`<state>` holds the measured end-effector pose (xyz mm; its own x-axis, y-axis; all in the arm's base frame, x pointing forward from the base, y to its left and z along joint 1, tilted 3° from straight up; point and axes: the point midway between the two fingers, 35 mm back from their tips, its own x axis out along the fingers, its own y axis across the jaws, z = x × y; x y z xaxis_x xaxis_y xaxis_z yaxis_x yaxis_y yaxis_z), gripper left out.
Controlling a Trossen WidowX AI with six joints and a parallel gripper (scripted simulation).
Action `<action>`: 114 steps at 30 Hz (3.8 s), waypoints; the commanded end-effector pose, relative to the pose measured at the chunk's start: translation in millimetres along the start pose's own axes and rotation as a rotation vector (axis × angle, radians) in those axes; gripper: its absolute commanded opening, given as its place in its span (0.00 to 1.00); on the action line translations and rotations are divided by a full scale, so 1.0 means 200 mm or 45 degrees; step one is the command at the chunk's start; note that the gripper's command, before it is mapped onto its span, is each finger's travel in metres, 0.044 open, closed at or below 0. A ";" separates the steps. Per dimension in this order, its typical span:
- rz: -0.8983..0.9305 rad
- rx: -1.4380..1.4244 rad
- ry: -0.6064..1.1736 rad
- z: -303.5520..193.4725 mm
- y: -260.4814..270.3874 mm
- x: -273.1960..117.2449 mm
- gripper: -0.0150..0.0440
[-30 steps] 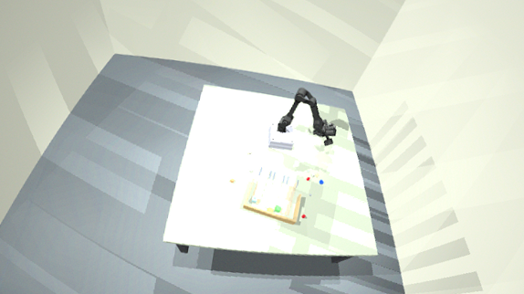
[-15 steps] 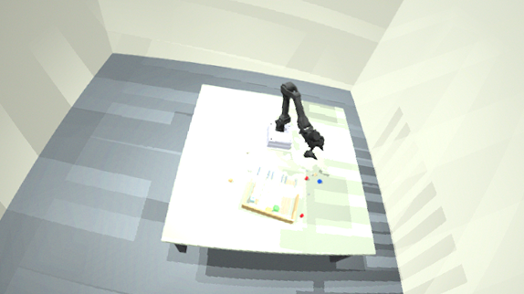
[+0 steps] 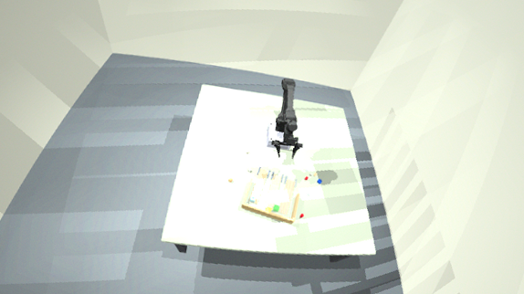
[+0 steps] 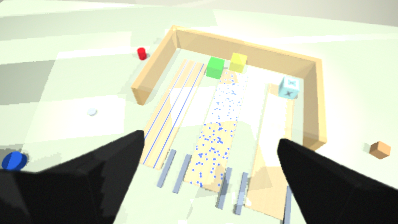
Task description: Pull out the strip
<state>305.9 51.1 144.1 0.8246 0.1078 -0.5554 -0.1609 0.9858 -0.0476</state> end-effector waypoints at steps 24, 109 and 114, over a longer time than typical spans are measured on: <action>-0.201 0.270 0.981 -0.24 -0.47 0.38 0.25; -0.202 0.340 1.186 -0.62 -0.52 0.65 0.25; -0.202 0.340 1.186 -0.62 -0.52 0.65 0.25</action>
<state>362.6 -53.8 -25.7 0.0496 -0.0624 -0.9968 0.1341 0.9894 -0.0553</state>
